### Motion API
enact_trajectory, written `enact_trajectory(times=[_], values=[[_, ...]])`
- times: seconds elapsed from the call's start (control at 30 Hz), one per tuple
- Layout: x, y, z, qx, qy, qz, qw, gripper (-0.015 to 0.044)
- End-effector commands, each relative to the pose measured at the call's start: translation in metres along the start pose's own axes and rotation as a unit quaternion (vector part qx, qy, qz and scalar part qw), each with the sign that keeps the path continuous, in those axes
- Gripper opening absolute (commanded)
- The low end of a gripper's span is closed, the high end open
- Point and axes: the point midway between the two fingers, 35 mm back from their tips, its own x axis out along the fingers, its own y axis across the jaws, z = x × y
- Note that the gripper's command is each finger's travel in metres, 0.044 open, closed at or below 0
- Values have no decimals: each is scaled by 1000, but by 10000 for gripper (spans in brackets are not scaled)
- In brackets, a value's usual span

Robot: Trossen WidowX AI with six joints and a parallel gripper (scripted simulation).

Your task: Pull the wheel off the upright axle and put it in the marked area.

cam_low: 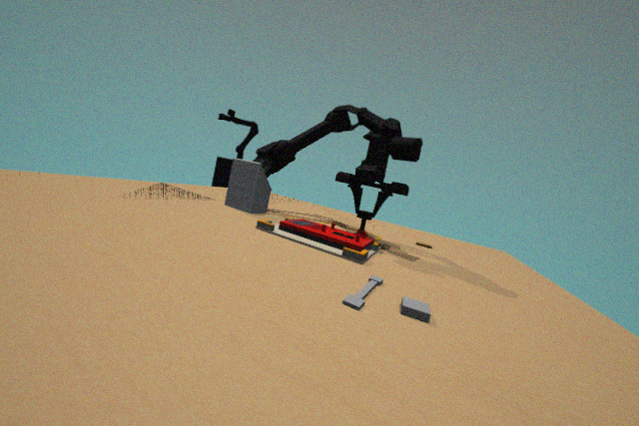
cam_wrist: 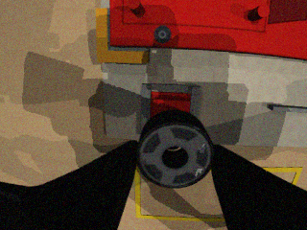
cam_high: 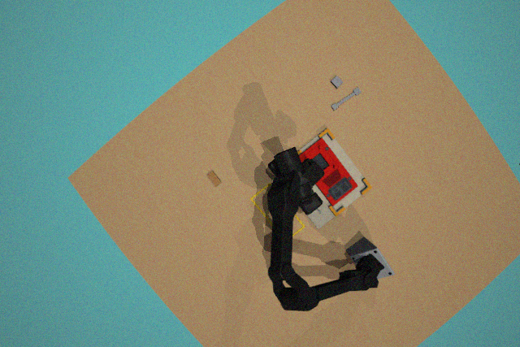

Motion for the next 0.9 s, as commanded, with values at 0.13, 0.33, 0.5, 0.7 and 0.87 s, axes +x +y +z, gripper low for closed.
enact_trajectory(times=[0.13,0.33,0.5,0.7,0.87], values=[[-4,0,1,-1,-2,2,1000,0],[-7,0,1,-1,-2,2,1000,0],[-23,0,1,-1,-2,2,1000,0],[-42,-3,0,-1,-2,2,1000,0],[-36,-7,-12,3,-1,0,1000,0]])
